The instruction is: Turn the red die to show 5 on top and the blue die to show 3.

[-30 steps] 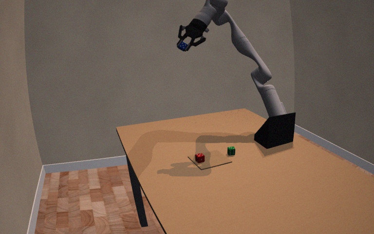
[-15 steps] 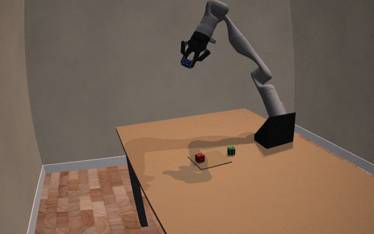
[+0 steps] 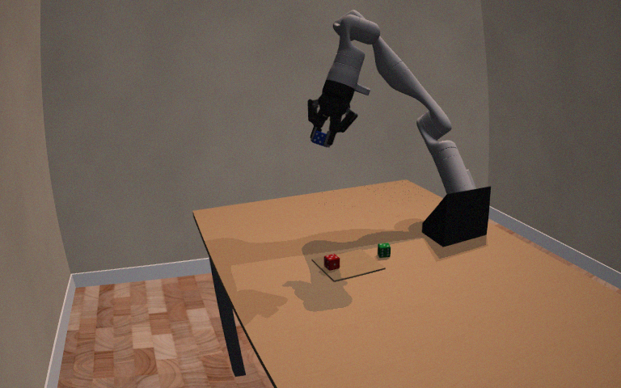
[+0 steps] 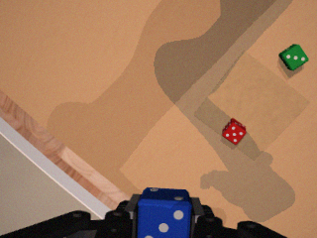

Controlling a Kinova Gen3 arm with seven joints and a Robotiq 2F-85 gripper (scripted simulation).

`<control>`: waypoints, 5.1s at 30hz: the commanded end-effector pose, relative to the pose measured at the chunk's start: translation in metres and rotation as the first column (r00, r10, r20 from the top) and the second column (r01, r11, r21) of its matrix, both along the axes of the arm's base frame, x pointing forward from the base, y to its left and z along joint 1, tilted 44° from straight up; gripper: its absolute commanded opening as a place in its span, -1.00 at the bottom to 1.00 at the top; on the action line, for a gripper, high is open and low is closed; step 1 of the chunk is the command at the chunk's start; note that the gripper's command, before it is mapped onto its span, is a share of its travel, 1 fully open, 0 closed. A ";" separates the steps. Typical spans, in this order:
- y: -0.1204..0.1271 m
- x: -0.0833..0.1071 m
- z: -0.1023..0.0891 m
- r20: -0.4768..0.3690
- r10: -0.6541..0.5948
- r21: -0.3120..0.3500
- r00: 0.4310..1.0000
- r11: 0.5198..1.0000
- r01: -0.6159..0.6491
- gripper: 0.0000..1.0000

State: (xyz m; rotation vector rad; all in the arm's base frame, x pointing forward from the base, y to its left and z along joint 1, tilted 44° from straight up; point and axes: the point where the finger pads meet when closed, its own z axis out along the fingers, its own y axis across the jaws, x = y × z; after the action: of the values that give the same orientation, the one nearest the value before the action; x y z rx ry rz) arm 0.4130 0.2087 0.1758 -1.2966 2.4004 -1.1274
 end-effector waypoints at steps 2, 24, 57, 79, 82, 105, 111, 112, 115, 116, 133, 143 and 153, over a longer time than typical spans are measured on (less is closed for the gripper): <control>-0.010 -0.004 -0.026 -0.007 -0.061 0.000 0.998 0.998 0.061 -0.47; -0.059 -0.030 -0.113 0.027 -0.389 0.064 0.921 0.920 0.387 -0.47; -0.096 -0.061 -0.169 0.049 -0.605 0.095 0.795 0.795 0.599 -0.47; -0.100 -0.066 -0.176 0.053 -0.632 0.098 0.773 0.774 0.626 -0.47; -0.100 -0.066 -0.176 0.053 -0.632 0.098 0.773 0.774 0.626 -0.47; -0.105 -0.065 -0.182 0.054 -0.632 0.098 0.773 0.774 0.626 -0.47; -0.120 -0.062 -0.197 0.053 -0.632 0.098 0.773 0.774 0.626 -0.47; -0.123 -0.062 -0.200 0.054 -0.632 0.098 0.773 0.774 0.626 -0.47; -0.129 -0.061 -0.207 0.054 -0.632 0.098 0.773 0.774 0.626 -0.47; -0.129 -0.061 -0.207 0.054 -0.632 0.098 0.773 0.774 0.626 -0.47; -0.165 -0.054 -0.244 0.054 -0.632 0.098 0.773 0.774 0.626 -0.47; -0.166 -0.054 -0.245 0.053 -0.632 0.098 0.773 0.774 0.626 -0.47; -0.166 -0.054 -0.245 0.053 -0.632 0.098 0.773 0.774 0.626 -0.47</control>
State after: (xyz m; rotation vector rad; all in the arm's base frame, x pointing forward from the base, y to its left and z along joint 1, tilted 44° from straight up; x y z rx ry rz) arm 0.3587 0.0417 -0.0694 -0.3782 2.8628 -1.1787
